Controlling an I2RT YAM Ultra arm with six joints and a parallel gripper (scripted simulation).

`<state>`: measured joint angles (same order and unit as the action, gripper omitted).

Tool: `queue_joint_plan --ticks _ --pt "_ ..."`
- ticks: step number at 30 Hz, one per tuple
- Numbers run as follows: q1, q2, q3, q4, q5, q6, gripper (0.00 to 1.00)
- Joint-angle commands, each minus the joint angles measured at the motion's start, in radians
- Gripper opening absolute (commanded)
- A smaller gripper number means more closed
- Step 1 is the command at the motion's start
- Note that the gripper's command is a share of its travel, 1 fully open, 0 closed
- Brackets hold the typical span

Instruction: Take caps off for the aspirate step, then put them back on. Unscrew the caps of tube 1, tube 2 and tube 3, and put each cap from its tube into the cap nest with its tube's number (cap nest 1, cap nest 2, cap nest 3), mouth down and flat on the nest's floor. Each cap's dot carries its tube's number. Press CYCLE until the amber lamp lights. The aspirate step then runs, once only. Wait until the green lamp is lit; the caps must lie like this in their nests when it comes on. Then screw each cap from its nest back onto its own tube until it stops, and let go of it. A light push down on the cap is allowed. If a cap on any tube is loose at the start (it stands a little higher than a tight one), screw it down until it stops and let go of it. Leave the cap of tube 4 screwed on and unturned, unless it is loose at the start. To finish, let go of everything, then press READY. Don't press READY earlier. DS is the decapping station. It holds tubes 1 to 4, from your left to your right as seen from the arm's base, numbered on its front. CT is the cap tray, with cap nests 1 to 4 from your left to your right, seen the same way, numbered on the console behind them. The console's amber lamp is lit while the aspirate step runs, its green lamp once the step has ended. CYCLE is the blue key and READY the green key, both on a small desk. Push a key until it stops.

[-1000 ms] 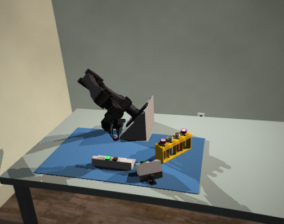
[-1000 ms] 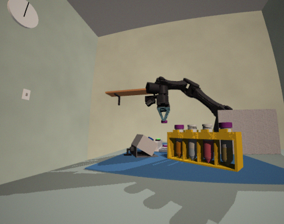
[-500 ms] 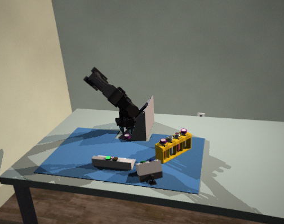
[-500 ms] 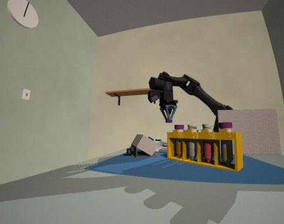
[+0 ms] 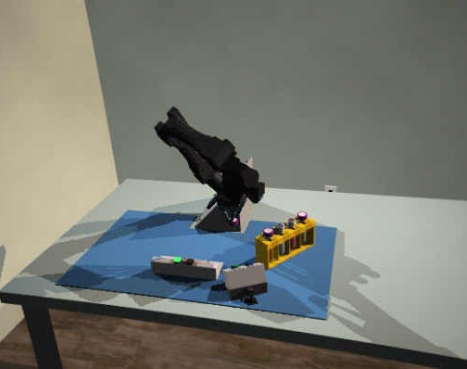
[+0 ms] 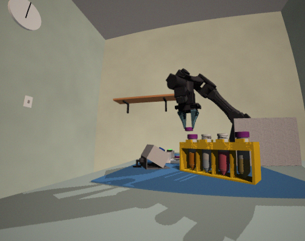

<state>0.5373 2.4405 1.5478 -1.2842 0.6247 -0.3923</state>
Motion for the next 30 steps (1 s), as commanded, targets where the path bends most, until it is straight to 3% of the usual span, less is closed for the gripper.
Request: queue_joint_plan --ticks 1,4,8,16,18,26,30 --pt "0.023 -0.009 0.009 0.007 -0.016 -0.123 0.00" --pt "0.071 0.042 0.024 0.016 -0.044 -0.325 0.00" --pt "0.120 0.096 0.049 0.020 -0.072 -0.450 0.00" --pt "0.245 0.258 0.166 0.012 -0.151 -0.337 0.00" --pt "0.245 0.258 0.166 0.012 -0.151 -0.337 0.00" --pt "0.362 0.448 0.366 -0.039 -0.228 -0.240 0.00" --pt "0.370 0.462 0.384 -0.045 -0.234 -0.233 0.00"
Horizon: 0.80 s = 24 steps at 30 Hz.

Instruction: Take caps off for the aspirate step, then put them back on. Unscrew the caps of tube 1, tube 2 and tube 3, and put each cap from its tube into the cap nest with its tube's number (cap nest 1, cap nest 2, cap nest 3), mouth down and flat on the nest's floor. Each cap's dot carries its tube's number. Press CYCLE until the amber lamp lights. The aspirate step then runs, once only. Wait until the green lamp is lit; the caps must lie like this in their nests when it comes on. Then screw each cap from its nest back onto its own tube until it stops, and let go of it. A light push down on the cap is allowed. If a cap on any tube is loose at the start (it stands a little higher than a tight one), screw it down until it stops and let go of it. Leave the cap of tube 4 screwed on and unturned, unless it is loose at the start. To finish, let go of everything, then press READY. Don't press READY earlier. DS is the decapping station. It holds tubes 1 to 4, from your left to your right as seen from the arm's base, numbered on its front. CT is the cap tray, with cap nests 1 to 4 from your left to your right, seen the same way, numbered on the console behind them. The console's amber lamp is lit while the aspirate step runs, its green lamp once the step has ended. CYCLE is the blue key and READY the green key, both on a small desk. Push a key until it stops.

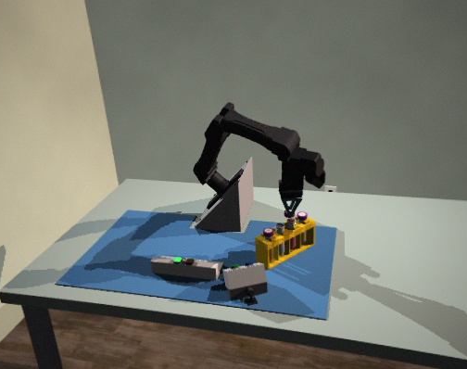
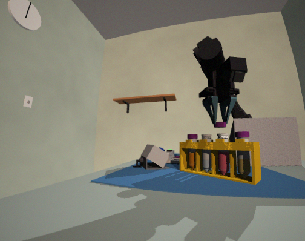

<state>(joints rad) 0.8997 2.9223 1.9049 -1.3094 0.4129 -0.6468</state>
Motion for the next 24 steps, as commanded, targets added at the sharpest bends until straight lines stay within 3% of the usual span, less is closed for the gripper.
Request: queue_joint_plan --ticks 1,24 --pt "0.008 -0.019 0.027 -0.020 -0.022 0.021 0.00" --pt "0.014 -0.011 0.038 -0.025 -0.026 0.026 0.00"
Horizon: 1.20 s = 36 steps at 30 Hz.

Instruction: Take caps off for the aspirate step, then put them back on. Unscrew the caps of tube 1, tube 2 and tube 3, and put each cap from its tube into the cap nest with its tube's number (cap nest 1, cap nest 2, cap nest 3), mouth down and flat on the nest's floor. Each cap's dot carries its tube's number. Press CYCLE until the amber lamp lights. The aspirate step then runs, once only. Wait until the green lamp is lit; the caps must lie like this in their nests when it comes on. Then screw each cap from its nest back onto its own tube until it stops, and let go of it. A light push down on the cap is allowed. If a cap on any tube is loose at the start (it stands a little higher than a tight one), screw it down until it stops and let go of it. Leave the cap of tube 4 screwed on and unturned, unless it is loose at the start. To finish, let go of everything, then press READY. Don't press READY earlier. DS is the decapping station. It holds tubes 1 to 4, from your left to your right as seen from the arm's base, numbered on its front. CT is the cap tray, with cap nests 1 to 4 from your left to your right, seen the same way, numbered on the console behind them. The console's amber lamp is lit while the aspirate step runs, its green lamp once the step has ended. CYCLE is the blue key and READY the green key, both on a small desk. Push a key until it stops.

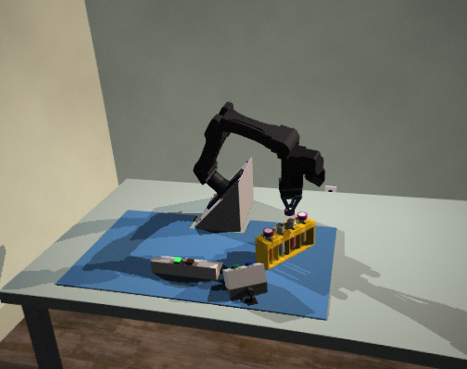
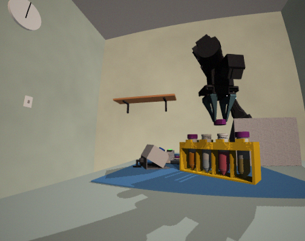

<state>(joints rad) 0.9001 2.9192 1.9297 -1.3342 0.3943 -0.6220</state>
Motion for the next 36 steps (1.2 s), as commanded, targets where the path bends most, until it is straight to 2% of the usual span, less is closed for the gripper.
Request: queue_joint_plan --ticks 1,18,26,36 --pt "0.013 -0.008 0.013 0.000 -0.007 0.001 0.00" --pt "0.020 -0.003 0.015 0.001 -0.012 0.007 0.00" --pt "-0.002 0.000 -0.069 0.095 0.003 -0.011 0.00" --pt "-0.002 0.000 -0.070 0.096 0.003 -0.011 0.00"
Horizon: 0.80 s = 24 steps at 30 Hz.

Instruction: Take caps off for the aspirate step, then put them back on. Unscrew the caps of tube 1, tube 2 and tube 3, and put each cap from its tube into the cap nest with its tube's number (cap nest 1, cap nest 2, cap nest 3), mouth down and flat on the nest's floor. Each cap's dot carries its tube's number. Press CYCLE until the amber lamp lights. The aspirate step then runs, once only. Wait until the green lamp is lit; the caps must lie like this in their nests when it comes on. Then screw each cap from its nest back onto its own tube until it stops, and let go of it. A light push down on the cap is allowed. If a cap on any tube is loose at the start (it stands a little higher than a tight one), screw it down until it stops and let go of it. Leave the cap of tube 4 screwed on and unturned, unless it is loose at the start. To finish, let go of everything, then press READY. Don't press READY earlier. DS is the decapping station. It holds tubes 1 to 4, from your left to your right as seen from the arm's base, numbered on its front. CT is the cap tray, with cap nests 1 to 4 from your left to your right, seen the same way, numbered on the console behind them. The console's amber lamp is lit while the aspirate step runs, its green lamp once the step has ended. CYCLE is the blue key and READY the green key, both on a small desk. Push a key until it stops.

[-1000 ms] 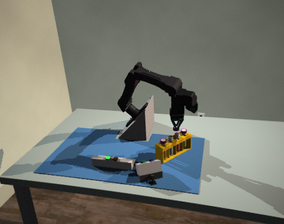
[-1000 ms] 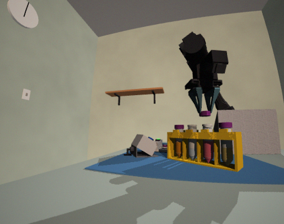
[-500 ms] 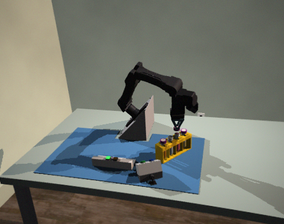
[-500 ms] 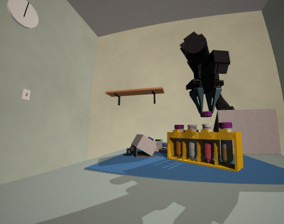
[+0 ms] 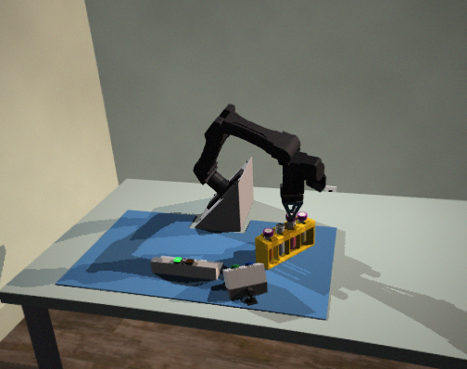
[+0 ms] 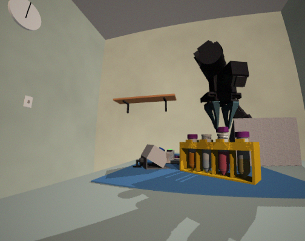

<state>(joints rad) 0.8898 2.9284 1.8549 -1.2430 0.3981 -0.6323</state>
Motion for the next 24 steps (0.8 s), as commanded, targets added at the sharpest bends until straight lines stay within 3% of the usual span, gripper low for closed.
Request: queue_joint_plan --ticks 1,24 --pt "0.008 -0.009 0.004 0.005 -0.001 -0.001 0.00" --pt "0.006 -0.011 -0.004 0.013 0.001 -0.003 0.00"
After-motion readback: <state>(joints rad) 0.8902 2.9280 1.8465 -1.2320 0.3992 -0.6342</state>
